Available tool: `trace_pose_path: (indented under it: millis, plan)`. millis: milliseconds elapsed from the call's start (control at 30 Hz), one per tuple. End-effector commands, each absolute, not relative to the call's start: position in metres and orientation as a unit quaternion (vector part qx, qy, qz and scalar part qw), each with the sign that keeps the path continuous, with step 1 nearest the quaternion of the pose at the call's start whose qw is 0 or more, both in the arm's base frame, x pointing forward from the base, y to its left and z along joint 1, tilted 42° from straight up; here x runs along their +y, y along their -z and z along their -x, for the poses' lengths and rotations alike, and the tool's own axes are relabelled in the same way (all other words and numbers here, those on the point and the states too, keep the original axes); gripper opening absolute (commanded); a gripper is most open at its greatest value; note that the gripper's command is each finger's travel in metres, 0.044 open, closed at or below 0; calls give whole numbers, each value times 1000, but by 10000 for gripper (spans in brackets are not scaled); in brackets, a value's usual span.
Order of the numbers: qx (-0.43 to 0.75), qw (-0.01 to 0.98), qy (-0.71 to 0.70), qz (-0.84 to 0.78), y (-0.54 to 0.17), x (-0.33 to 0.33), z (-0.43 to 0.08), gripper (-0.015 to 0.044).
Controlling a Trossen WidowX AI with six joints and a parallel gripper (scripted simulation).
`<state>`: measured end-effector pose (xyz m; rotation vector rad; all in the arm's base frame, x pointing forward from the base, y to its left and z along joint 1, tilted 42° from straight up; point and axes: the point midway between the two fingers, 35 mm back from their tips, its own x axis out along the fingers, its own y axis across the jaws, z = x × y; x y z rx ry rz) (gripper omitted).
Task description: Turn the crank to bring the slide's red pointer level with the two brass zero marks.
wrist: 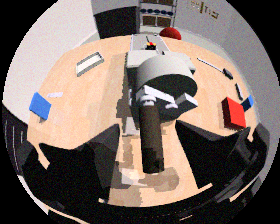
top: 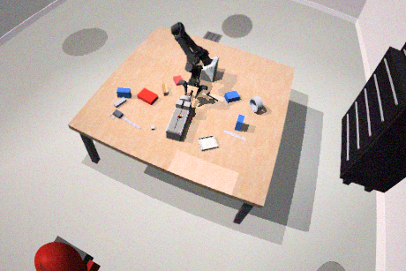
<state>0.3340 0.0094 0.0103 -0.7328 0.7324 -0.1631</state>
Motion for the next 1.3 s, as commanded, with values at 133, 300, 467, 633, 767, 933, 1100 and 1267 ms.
trace_pose_path:
  millis: [133, 300, 467, 633, 767, 933, 1100, 1267]
  plan:
    - [349, 866, 75, 351, -10, 10, -334, 99]
    - [349, 866, 75, 351, -10, 10, -334, 0]
    - [349, 865, 75, 351, -10, 10, -334, 0]
    - [349, 865, 75, 351, -10, 10, -334, 0]
    - [349, 866, 75, 351, -12, 10, -334, 0]
    - [349, 866, 75, 351, -15, 10, -334, 0]
    - [349, 866, 75, 351, -18, 10, -334, 0]
    - [349, 866, 75, 351, -21, 9, -334, 0]
